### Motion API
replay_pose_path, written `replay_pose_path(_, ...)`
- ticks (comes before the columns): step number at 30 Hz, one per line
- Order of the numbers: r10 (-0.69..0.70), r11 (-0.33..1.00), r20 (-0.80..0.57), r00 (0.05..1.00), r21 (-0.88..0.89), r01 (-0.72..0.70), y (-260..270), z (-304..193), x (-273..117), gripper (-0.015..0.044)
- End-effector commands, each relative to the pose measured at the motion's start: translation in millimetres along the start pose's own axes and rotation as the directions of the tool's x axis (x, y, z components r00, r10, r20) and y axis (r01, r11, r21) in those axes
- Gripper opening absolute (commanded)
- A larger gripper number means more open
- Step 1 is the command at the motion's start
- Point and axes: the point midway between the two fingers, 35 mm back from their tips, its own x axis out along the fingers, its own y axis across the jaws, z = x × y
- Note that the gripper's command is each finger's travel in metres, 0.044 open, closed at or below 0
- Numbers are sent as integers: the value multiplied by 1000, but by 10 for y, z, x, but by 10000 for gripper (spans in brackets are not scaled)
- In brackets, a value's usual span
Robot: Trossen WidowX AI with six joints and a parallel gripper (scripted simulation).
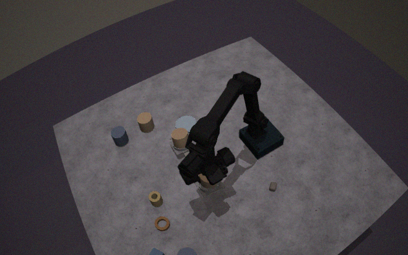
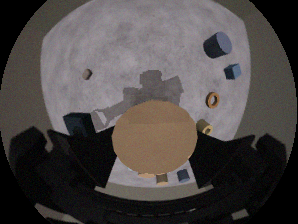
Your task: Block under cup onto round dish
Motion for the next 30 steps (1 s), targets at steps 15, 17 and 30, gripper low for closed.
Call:
replay_pose_path(15,-3,1000,5,1000,-4,3,28,-10,-248,0)
replay_pose_path(17,-3,1000,5,1000,-4,3,33,-13,-273,0)
replay_pose_path(30,0,1000,0,1000,0,0,42,-21,-272,0)
